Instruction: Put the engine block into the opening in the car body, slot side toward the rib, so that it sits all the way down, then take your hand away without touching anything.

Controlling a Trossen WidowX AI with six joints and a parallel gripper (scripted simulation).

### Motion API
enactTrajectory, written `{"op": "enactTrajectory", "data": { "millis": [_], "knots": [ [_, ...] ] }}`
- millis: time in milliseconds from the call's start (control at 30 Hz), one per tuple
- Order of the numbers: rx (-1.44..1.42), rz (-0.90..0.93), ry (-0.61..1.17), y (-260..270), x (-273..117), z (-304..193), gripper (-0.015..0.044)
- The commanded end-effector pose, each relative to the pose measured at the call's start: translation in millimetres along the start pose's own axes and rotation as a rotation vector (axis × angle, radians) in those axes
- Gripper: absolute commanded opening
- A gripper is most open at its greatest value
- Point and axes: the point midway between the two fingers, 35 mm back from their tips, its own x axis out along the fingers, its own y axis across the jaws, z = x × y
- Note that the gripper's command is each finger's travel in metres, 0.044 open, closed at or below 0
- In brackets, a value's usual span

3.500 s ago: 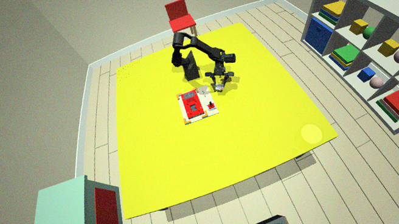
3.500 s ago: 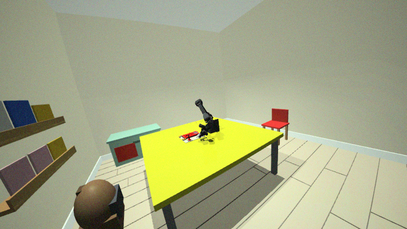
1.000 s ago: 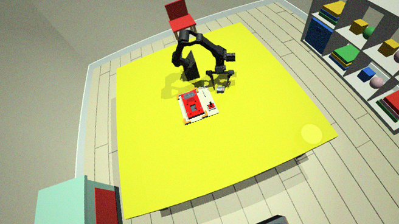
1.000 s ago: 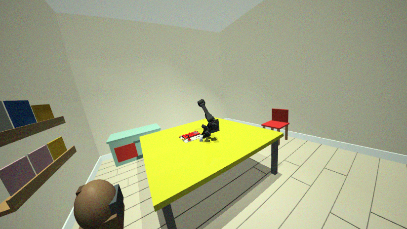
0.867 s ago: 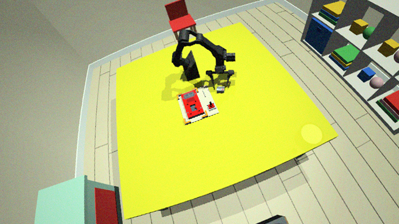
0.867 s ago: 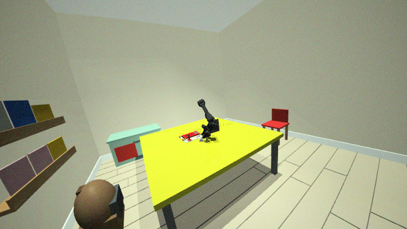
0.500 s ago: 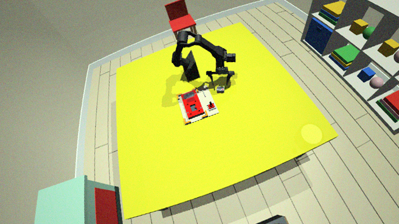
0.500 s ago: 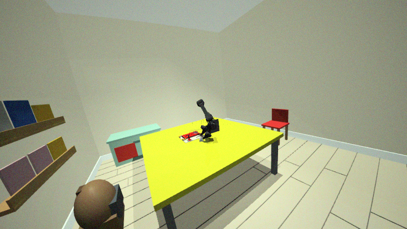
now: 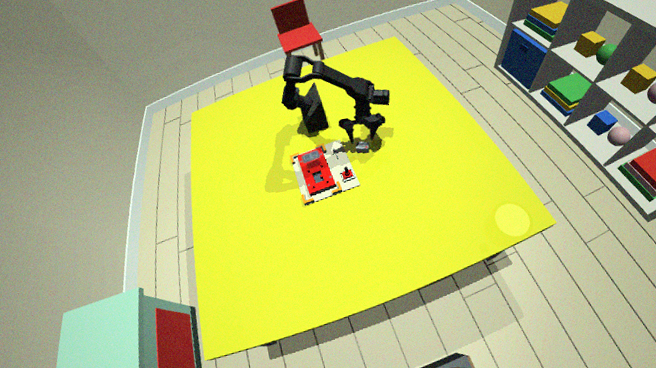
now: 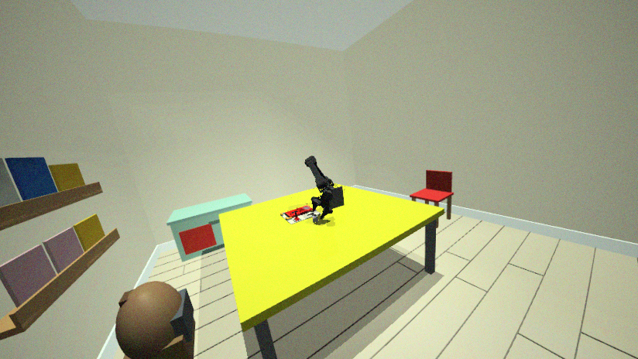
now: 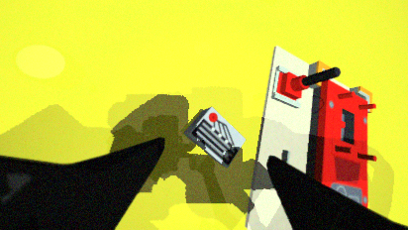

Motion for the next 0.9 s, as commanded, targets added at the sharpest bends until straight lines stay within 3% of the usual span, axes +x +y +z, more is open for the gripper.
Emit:
{"op": "enactTrajectory", "data": {
  "millis": [0,867],
  "knots": [
    [-0.110,0.045,0.051,-0.7,-2.0,4.9,0.0440],
    [-0.862,0.466,0.215,-17.9,-12.7,21.6,0.0440]
  ]
}}
